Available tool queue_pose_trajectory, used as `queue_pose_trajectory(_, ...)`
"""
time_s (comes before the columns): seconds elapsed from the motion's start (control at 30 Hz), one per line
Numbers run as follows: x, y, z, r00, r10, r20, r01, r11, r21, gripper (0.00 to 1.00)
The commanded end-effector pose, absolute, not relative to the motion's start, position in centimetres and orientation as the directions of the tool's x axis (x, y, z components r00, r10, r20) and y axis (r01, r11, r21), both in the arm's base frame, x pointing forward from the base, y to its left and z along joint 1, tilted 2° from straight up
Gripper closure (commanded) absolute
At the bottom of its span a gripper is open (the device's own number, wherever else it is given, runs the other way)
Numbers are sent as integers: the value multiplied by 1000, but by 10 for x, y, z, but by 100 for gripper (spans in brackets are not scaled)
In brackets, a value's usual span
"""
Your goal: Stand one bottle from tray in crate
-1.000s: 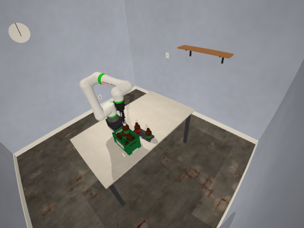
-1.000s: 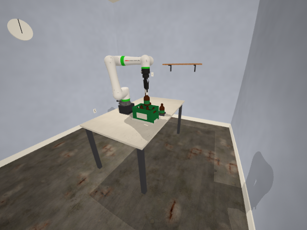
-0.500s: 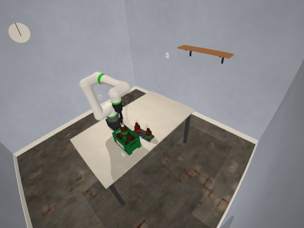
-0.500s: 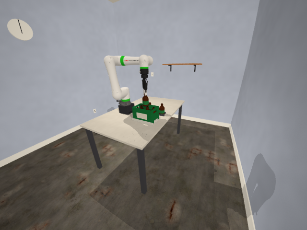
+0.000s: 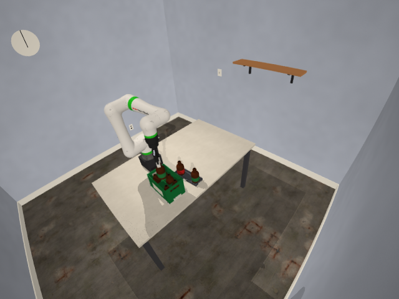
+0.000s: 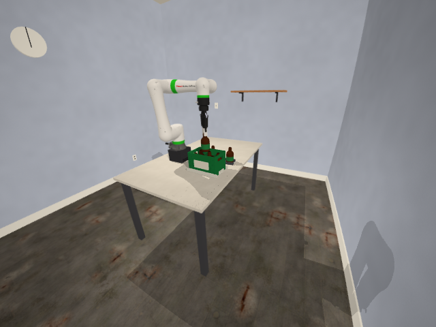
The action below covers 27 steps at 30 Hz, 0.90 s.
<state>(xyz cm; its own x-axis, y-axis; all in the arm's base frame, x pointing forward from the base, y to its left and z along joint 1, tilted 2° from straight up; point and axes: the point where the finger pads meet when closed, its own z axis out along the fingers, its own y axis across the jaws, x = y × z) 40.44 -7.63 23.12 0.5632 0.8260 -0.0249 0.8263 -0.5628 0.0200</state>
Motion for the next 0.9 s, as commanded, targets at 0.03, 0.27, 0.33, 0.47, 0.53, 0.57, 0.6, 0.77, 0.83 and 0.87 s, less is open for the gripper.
queue_pose_trajectory(0.03,405,-81,232,563,826,-25,826,-563,20,100)
queue_pose_trajectory(0.27,404,-86,232,563,826,-25,826,-563,20,100)
queue_pose_trajectory(0.33,404,-88,232,563,826,-25,826,-563,20,100)
queue_pose_trajectory(0.47,404,-92,232,563,826,-25,826,-563,20,100)
queue_pose_trajectory(0.53,404,-93,232,563,826,-25,826,-563,20,100)
queue_pose_trajectory(0.57,404,-94,232,563,826,-25,826,-563,20,100)
queue_pose_trajectory(0.6,404,-94,232,563,826,-25,826,-563,20,100)
queue_pose_trajectory(0.77,404,-96,232,563,826,-25,826,-563,20,100)
queue_pose_trajectory(0.83,404,-97,232,563,826,-25,826,-563,20,100)
queue_pose_trajectory(0.87,404,-98,232,563,826,-25,826,-563,20,100)
